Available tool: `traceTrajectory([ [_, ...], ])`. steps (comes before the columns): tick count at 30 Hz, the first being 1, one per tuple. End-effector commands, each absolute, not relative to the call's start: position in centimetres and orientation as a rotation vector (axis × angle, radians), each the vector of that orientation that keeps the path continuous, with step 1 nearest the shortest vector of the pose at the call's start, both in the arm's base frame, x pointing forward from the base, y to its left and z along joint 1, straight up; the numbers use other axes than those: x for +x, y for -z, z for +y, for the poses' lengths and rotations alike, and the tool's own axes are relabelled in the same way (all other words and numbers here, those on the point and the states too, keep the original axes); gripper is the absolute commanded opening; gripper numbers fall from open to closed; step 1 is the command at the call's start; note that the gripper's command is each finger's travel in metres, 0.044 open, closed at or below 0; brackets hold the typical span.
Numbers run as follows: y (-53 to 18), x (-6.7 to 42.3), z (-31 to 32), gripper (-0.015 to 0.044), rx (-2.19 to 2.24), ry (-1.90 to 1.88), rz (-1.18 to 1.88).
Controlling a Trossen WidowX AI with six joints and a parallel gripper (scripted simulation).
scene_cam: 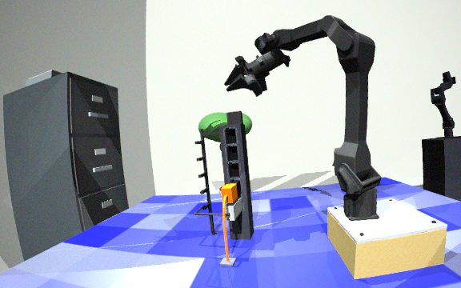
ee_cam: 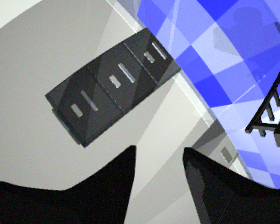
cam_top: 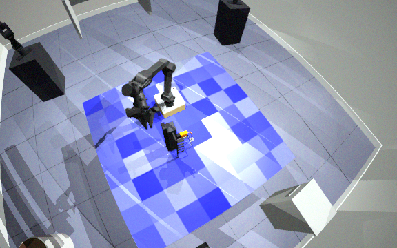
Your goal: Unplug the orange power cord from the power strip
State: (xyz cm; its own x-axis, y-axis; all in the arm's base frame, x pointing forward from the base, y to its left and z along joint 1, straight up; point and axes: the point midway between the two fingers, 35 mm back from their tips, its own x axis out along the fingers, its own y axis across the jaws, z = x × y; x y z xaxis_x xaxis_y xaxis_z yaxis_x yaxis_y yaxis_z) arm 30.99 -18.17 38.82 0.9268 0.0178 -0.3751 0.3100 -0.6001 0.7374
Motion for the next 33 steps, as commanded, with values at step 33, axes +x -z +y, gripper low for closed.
traceTrajectory([
  [33,-32.5,39.7,-0.5,0.0160,0.785,0.004,0.626],
])
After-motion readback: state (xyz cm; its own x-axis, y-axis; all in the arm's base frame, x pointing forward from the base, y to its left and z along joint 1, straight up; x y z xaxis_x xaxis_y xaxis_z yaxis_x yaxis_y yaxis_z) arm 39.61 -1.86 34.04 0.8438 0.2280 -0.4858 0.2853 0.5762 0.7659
